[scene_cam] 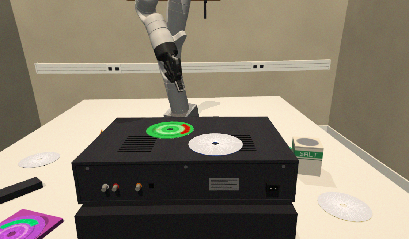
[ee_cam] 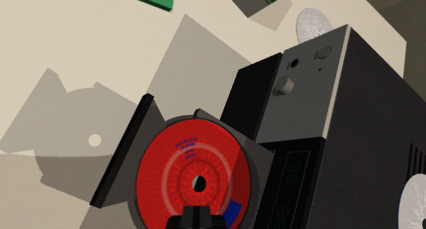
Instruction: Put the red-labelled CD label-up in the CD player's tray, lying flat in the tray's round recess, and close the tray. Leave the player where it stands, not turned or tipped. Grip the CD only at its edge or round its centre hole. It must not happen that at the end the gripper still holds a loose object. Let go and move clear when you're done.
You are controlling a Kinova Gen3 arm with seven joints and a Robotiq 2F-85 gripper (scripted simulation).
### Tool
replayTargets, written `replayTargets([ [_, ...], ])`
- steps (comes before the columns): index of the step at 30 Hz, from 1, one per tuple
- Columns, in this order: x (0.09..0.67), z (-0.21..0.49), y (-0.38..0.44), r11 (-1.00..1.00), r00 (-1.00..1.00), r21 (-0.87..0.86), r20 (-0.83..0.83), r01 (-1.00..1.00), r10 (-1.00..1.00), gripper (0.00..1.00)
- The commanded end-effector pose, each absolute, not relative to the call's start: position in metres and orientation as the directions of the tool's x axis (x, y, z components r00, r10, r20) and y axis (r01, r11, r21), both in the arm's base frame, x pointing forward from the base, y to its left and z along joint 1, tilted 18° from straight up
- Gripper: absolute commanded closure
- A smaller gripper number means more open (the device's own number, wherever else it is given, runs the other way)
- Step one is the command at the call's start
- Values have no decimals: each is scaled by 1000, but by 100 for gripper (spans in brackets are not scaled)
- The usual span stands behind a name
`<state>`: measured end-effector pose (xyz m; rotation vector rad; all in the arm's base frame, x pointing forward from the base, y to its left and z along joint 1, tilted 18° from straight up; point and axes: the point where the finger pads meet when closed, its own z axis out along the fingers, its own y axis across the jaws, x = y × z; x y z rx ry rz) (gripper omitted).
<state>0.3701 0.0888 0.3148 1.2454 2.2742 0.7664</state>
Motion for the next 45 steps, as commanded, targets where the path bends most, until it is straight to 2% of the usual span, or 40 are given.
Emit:
replayTargets([
  [1,370,313,88,404,-462,656,-93,638,882,90],
  [25,362,304,96,95,-197,678,75,729,977,90],
  [45,356,297,101,-186,48,653,223,734,974,90],
])
